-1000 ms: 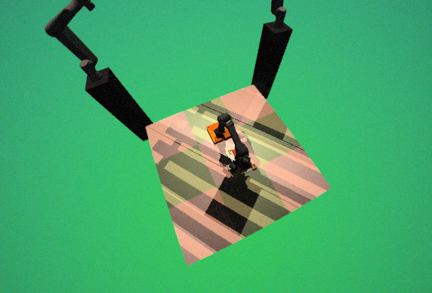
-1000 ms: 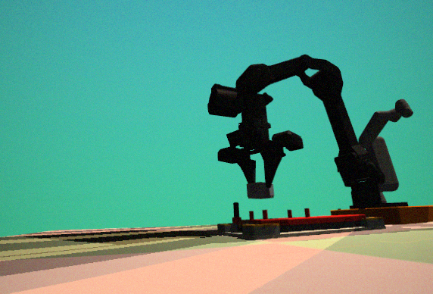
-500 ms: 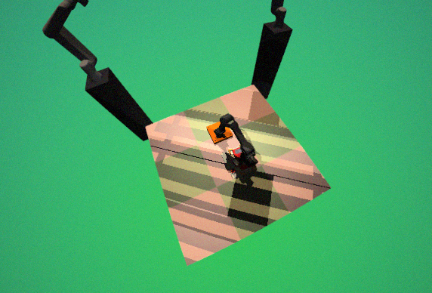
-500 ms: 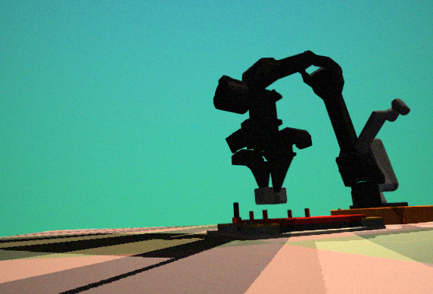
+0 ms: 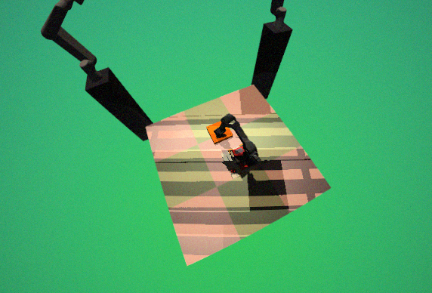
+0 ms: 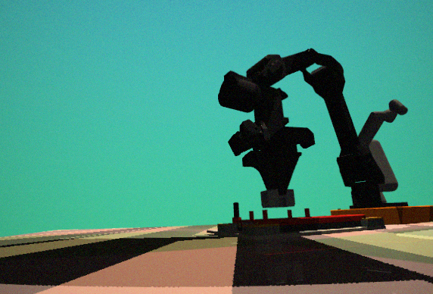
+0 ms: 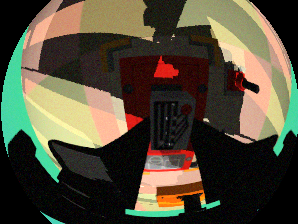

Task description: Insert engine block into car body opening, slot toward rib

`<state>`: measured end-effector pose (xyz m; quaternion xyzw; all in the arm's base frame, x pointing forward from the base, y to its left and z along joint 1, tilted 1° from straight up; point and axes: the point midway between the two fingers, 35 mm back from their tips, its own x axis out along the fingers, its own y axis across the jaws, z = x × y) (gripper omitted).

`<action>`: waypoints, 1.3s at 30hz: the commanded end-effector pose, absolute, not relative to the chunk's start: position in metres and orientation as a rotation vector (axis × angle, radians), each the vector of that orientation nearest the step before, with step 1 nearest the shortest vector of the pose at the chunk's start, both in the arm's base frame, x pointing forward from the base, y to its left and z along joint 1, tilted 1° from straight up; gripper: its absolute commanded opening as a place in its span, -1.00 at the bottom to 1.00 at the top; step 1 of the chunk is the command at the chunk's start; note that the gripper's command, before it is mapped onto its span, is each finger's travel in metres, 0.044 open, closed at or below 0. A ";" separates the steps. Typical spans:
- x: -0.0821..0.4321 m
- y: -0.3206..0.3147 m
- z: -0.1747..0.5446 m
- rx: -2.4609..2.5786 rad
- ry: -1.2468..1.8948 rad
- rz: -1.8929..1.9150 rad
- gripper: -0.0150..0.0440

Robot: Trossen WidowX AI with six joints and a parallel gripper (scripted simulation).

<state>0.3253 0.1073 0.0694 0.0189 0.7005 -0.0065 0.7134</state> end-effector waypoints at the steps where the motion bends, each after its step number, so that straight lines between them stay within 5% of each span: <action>1: 0.326 0.108 0.070 0.051 1.549 -0.016 0.05; 39: 0.327 0.108 0.070 0.028 1.549 0.005 0.05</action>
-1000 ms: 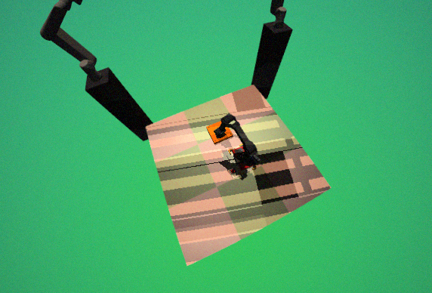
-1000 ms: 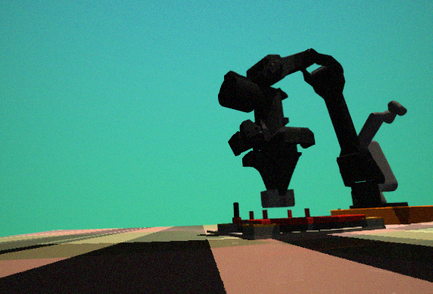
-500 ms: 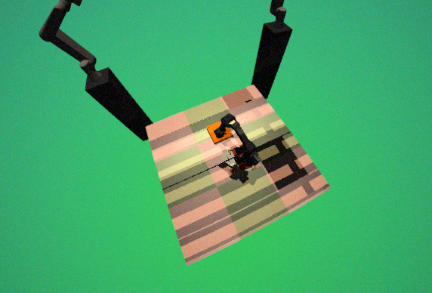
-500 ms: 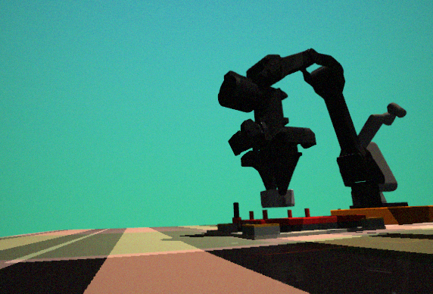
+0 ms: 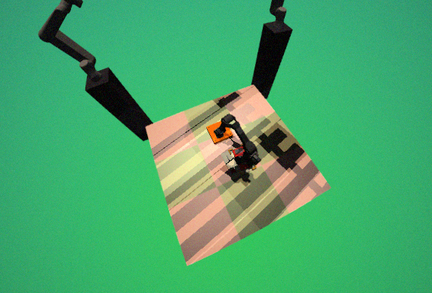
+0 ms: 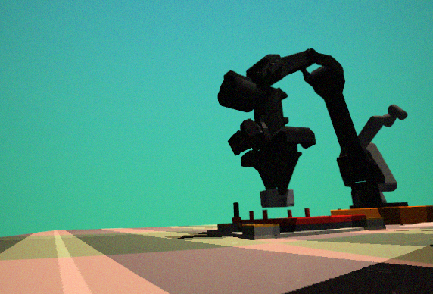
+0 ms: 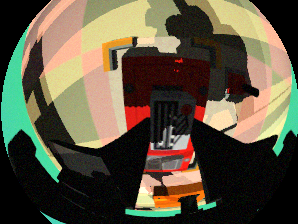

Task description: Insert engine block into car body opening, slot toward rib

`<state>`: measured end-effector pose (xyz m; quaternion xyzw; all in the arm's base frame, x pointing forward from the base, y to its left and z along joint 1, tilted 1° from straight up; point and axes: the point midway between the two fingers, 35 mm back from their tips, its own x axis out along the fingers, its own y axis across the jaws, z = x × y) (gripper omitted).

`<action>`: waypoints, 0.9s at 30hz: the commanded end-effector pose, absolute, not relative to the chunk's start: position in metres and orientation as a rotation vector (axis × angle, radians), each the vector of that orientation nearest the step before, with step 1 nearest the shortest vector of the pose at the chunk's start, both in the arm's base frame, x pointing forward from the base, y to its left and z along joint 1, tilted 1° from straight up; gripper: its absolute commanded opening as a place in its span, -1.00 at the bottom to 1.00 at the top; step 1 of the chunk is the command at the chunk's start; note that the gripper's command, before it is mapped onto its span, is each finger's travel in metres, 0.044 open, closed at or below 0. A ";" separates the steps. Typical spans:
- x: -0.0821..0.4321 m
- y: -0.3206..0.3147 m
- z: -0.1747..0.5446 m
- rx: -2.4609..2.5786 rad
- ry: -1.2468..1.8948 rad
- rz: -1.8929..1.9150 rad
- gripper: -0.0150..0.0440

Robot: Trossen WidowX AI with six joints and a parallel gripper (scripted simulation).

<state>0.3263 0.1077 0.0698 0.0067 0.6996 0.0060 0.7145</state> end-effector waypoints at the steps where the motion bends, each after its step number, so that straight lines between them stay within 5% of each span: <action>1: 0.327 0.108 0.070 0.034 1.549 -0.001 0.05; 27: 0.327 0.108 0.066 0.018 1.549 0.015 0.05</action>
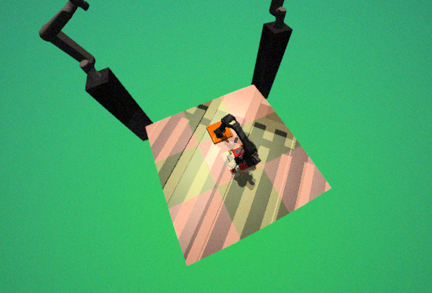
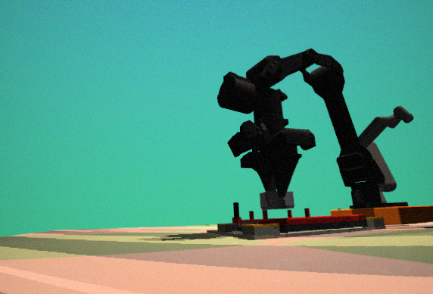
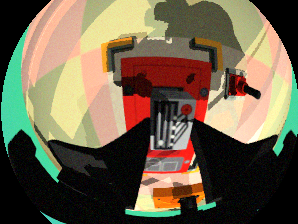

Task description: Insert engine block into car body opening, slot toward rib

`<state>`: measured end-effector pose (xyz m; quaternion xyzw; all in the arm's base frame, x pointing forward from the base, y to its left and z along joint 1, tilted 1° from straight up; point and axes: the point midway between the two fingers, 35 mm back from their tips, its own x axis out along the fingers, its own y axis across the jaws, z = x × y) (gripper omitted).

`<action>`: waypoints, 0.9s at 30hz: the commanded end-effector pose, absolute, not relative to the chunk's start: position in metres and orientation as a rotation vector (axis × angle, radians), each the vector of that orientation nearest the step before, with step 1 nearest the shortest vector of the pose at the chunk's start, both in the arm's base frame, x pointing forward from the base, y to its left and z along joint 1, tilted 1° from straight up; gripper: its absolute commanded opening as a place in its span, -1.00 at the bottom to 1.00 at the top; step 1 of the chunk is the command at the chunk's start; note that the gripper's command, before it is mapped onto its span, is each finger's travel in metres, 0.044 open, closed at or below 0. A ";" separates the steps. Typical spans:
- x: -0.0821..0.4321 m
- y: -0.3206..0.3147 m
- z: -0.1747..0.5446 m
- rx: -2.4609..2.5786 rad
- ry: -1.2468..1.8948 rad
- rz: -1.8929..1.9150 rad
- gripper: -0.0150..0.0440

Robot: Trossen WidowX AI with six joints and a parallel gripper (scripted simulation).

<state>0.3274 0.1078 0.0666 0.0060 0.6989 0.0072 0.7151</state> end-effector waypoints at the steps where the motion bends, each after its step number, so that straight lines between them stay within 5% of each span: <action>1: 0.327 0.108 0.066 0.019 1.549 0.015 0.05; 27: 0.327 0.108 0.062 0.020 1.549 0.014 0.05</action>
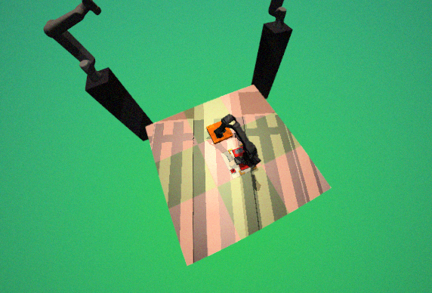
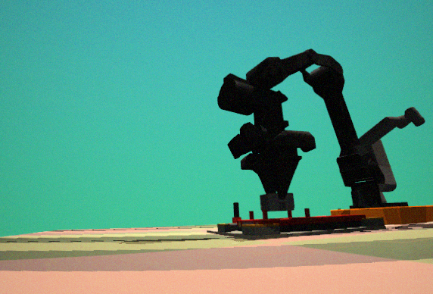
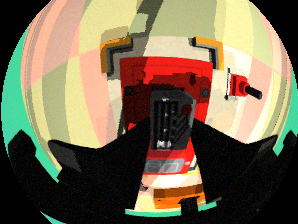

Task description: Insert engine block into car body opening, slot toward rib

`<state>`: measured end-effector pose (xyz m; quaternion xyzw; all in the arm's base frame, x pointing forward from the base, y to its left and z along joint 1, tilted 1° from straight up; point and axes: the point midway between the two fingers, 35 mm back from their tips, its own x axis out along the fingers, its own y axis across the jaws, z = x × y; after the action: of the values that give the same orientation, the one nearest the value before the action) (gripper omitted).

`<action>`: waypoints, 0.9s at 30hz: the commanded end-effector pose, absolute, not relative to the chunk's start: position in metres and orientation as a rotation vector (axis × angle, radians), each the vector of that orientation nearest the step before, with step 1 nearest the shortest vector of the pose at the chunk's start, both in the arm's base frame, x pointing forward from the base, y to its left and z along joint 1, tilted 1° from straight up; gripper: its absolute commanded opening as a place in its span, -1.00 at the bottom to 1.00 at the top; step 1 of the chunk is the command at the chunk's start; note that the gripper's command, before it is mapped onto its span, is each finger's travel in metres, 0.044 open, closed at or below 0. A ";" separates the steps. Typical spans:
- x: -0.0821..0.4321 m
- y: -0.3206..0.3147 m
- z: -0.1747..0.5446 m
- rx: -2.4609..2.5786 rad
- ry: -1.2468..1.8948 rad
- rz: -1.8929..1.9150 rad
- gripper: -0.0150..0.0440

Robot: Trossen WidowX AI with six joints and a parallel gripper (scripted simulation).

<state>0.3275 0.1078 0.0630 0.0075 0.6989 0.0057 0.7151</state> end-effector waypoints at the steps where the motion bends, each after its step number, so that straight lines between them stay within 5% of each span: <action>1: 0.327 0.108 0.062 0.020 1.549 0.014 0.05; 27: 0.327 0.108 0.059 0.013 1.549 0.020 0.05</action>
<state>0.3276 0.1079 0.0595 0.0075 0.6989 0.0058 0.7151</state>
